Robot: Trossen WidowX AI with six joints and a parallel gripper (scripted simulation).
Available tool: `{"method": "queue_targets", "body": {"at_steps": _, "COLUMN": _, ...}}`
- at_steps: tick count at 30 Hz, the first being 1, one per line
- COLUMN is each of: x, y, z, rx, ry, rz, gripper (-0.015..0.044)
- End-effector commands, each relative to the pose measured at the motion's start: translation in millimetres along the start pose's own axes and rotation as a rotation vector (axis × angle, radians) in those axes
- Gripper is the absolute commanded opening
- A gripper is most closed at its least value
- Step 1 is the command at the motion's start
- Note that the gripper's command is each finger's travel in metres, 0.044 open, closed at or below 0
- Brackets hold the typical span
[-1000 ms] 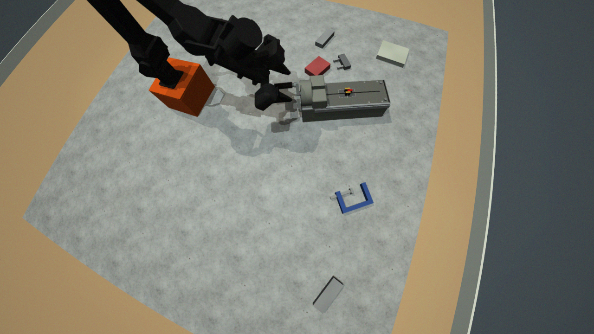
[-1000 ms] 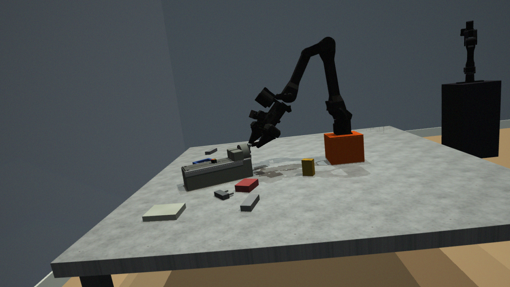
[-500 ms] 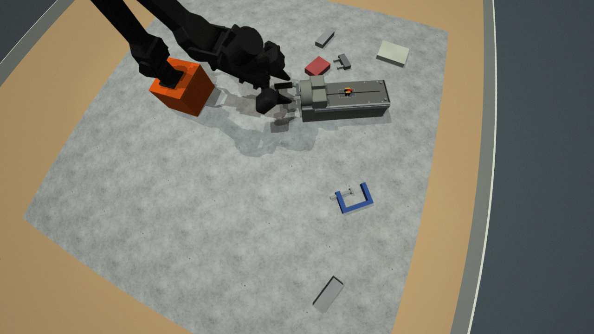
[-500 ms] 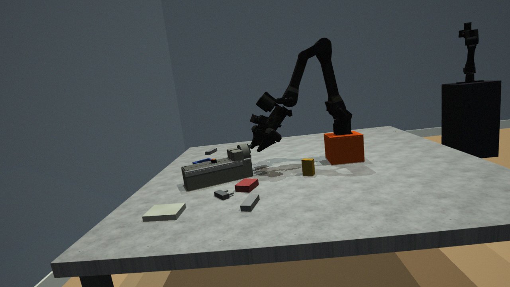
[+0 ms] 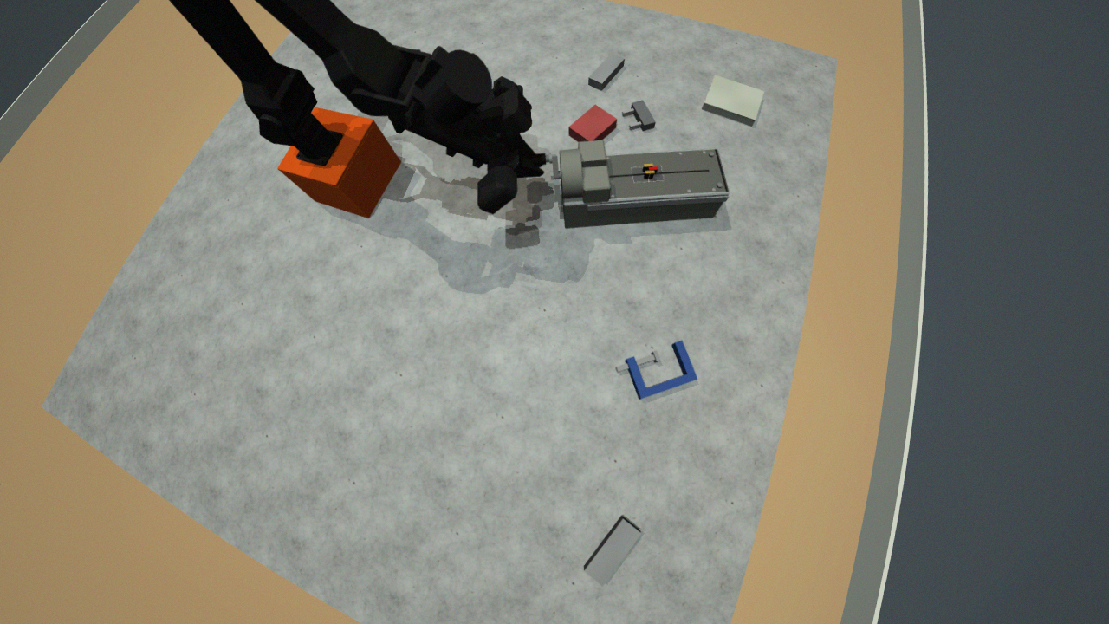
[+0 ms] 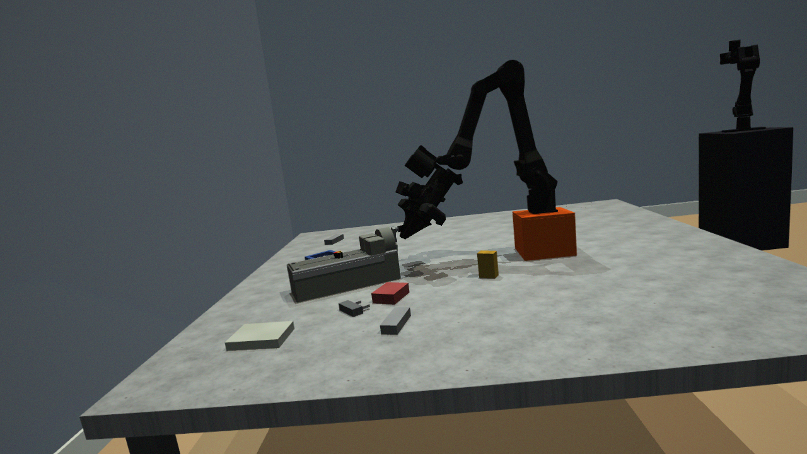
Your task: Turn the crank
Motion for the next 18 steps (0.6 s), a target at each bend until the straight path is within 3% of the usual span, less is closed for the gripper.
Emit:
{"method": "queue_targets", "body": {"at_steps": 1, "x": 0, "y": 0, "z": 0, "rx": -0.002, "ry": 0.001, "rz": 0.006, "gripper": 0.0000}}
{"method": "queue_targets", "body": {"at_steps": 18, "x": -10, "y": -2, "z": 3, "rx": -0.002, "ry": 0.001, "rz": 0.006, "gripper": 0.0000}}
Point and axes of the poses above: the point midway between the two fingers, 35 mm back from their tips, its own z axis back along the fingers, its own x axis across the jaws, y = z × x, the point moved 5 cm from there along z, back along the fingers, and after that the axes turned 5 degrees about z, right-handed, at the moved point
